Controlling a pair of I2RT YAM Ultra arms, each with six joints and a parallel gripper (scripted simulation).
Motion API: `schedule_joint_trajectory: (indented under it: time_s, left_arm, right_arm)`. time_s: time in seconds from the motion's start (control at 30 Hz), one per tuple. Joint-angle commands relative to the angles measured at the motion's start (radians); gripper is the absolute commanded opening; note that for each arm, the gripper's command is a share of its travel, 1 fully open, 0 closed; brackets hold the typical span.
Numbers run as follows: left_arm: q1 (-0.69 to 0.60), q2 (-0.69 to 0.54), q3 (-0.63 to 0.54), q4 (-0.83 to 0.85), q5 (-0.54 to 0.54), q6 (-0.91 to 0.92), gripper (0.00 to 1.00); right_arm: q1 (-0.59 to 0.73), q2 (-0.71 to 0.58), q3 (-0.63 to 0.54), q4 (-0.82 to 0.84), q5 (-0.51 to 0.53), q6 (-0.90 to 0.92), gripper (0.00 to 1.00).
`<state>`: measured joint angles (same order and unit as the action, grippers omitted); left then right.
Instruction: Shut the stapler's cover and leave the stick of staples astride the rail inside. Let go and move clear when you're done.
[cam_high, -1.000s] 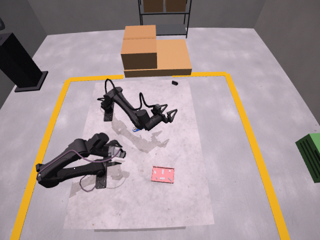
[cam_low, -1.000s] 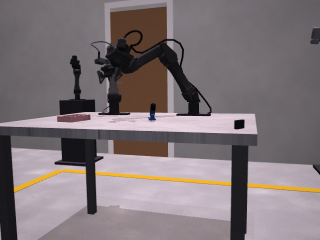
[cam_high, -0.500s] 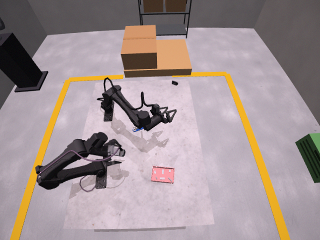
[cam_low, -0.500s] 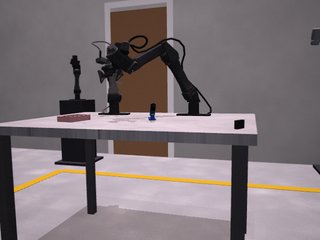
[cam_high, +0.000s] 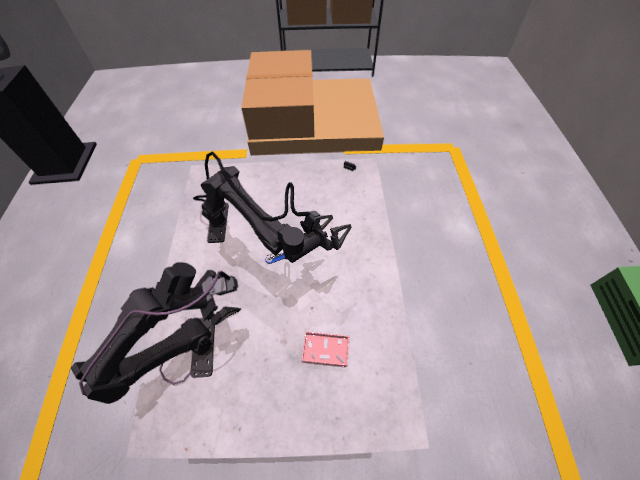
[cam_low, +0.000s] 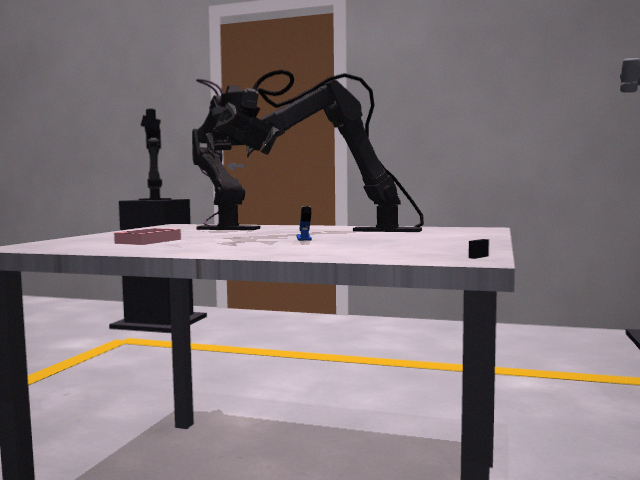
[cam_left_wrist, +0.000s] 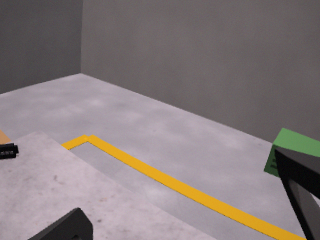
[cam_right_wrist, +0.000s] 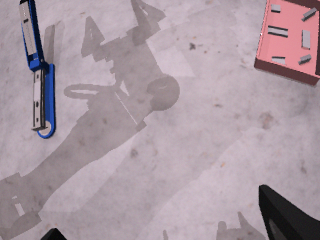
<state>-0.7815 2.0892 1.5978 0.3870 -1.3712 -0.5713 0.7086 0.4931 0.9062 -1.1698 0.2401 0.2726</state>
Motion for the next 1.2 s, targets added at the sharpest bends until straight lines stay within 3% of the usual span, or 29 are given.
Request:
schedule_joint_trajectory:
  time_s: [0.0,0.47,0.93,1.17]
  left_arm:
    - [-0.011,-0.022,-0.025,-0.152,0.009,-0.021,1.00]
    - [-0.011,-0.034,0.000,-0.447,0.016,-0.106,1.00]
    - [-0.011,-0.010,0.075,-0.609,0.015,-0.216,1.00]
    - [-0.021,-0.072,-0.005,-0.752,0.083,-0.354,1.00]
  right_arm:
    - [0.096,-0.067,-0.020,0.043,0.027,-0.126,1.00]
    - [0.308,-0.249,-0.061,0.107,0.045,-0.345,1.00]
    - [0.416,-0.319,-0.076,0.110,0.076,-0.380,1.00]
    - [0.529,-0.324,-0.079,0.109,0.087,-0.376,1.00]
